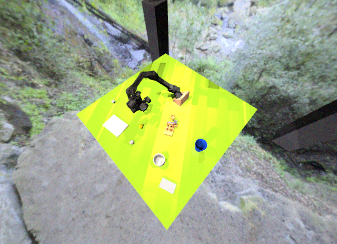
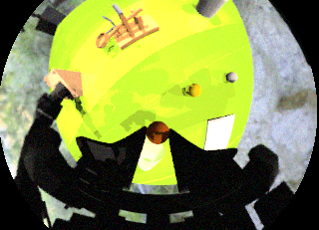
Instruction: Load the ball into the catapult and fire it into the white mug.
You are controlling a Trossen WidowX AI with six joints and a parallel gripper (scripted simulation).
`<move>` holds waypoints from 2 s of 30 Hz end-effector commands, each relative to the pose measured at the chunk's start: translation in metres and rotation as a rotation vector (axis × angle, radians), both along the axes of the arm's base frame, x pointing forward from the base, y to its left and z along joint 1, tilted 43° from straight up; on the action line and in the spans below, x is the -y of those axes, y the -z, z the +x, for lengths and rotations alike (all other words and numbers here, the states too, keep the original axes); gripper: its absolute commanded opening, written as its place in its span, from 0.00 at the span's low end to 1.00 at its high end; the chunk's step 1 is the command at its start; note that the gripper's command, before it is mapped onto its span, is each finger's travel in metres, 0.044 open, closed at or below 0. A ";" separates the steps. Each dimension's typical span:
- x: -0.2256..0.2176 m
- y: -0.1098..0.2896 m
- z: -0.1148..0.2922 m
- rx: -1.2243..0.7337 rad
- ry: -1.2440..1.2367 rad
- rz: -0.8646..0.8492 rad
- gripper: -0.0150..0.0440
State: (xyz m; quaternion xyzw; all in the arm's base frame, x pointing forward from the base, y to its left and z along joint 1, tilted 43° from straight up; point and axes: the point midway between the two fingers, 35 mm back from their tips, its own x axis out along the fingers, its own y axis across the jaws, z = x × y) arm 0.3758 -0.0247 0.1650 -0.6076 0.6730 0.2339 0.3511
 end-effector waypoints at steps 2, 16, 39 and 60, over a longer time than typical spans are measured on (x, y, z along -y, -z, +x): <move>-0.024 0.028 -0.006 0.030 0.092 0.012 0.25; -0.079 0.088 -0.033 0.136 0.349 -0.013 0.25; -0.141 0.169 -0.115 0.374 0.751 -0.215 0.25; -0.140 0.199 -0.144 0.472 0.848 -0.301 0.25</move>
